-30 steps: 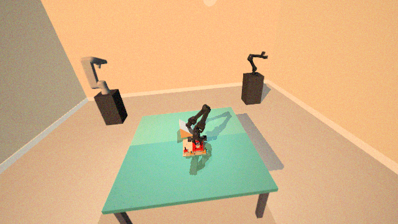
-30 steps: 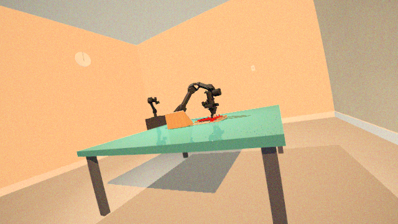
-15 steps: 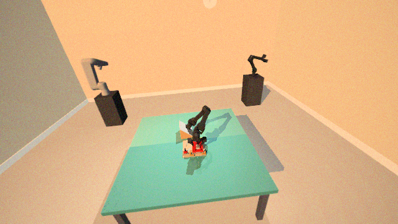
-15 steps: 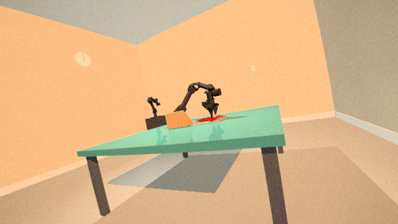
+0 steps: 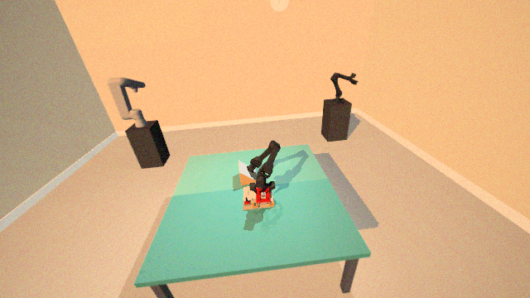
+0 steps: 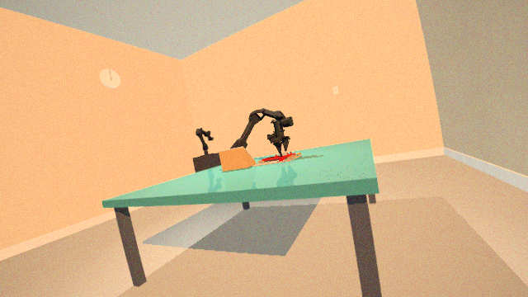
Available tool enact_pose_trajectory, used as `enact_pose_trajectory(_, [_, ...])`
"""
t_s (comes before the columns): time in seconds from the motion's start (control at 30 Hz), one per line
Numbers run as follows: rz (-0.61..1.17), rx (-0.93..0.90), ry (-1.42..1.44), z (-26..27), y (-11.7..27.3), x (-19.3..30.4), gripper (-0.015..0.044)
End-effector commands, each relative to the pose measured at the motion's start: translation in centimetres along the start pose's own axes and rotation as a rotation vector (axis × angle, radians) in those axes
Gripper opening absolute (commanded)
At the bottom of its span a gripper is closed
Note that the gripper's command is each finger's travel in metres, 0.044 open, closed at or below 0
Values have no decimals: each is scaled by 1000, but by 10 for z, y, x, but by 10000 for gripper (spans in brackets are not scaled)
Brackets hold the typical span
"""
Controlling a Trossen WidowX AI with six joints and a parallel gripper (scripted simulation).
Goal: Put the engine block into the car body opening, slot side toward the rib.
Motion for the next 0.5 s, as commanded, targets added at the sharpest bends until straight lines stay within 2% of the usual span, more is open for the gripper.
enact_pose_trajectory(0.0, [12,0,4,0,10,1,440])
enact_pose_trajectory(0.13, [12,0,4,0,10,1,440])
enact_pose_trajectory(0.47, [12,0,4,0,10,1,177])
Point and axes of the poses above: the point midway between the two fingers, 35 mm back from their tips, its own y axis back along the fingers, its own z axis across the jaws, x = y × z, the point moved 3 cm from there along y, back along the fingers, and after that the axes turned 14 degrees about y, right-handed, at the moved point
